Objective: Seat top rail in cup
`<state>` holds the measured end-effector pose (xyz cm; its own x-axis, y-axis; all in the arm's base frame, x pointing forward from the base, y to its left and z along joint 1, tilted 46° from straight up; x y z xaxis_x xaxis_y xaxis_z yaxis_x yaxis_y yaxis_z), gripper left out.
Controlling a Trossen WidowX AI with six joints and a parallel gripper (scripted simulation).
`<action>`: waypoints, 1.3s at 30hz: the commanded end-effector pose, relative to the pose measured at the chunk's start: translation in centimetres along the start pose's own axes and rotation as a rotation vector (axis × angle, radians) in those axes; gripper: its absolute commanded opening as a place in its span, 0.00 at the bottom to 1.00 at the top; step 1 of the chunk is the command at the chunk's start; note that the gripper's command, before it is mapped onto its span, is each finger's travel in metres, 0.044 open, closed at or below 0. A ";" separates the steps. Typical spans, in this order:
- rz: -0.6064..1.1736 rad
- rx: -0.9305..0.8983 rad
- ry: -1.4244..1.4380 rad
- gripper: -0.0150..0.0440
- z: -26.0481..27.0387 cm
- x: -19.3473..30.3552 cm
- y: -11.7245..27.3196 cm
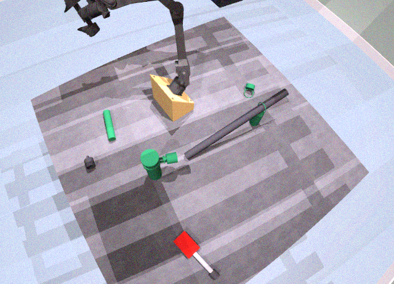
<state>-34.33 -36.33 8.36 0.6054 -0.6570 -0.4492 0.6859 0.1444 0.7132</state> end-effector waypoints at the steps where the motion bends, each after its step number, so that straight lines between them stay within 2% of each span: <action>1: 0.169 -0.012 0.256 1.00 -0.4 5.3 3.4; 12: 0.554 -0.119 0.873 1.00 -3.6 16.2 13.0; 21: 0.872 -0.267 1.377 1.00 -9.1 22.4 21.8; 30: 1.213 -0.472 1.858 1.00 -16.6 25.4 30.7; 39: 1.608 -0.744 2.279 1.00 -25.2 24.7 38.9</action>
<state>14.47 -32.07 10.88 -0.2780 0.9581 -0.0684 -0.4321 -0.0611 0.8998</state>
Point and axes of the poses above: the point midway between the two fingers, 35 mm back from their tips, its own y axis back along the fingers, its own z axis across the jaws, x = y × z, the point moved 8 cm from there along y, back along the fingers, and after that the axes turned 4 degrees about -y, right-handed, at the moved point
